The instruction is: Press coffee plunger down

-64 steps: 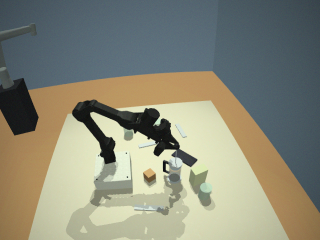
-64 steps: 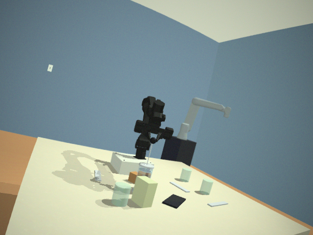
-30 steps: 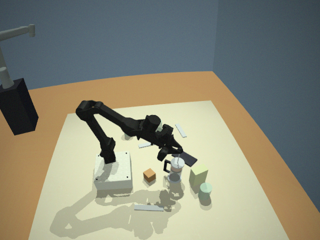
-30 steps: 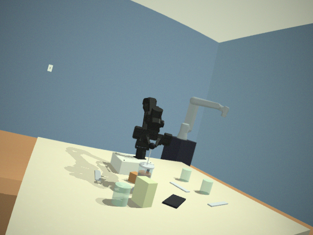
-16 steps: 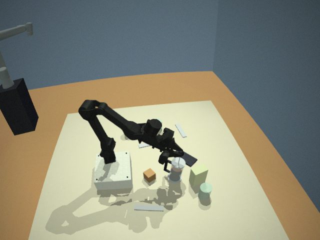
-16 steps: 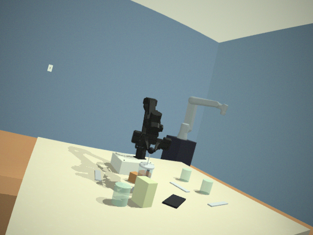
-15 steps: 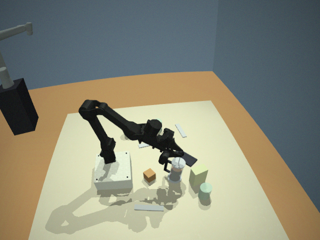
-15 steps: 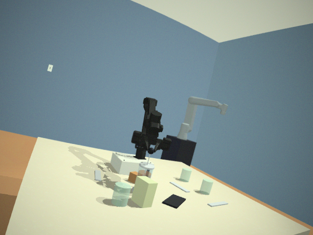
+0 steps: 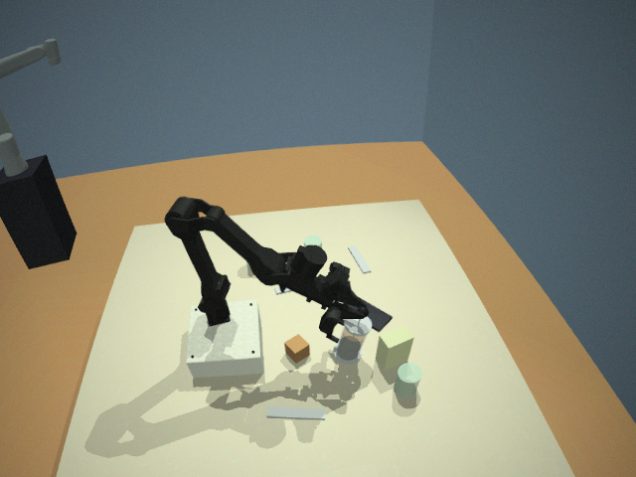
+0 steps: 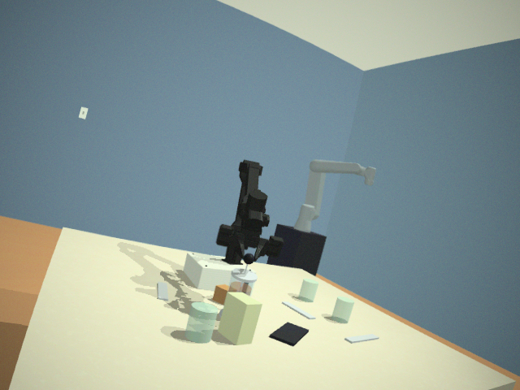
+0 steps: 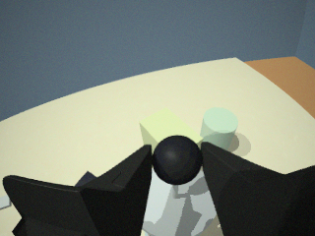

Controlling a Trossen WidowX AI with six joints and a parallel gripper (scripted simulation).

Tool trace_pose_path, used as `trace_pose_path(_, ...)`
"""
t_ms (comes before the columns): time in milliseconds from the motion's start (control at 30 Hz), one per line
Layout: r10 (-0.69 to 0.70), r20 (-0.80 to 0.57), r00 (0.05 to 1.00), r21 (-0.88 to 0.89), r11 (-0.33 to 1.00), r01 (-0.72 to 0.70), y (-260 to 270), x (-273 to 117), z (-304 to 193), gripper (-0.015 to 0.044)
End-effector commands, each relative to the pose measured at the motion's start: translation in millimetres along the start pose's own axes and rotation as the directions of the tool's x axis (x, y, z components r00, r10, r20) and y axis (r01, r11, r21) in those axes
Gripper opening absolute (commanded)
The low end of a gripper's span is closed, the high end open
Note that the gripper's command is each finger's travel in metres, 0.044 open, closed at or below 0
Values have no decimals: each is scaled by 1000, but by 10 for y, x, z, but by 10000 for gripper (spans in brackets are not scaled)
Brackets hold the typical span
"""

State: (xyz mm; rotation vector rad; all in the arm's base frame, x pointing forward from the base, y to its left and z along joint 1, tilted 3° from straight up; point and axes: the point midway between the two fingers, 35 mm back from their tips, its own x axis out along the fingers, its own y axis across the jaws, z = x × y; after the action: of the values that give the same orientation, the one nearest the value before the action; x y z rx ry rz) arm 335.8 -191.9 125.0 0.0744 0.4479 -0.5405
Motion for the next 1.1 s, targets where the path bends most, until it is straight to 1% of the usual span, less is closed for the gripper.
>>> trace_pose_path(0, 2, -58, 998, -9, 1000, -2, 0, 61, -180, 124)
trace_pose_path(1067, 2, -58, 998, -9, 1000, -2, -1, 130, -110, 124)
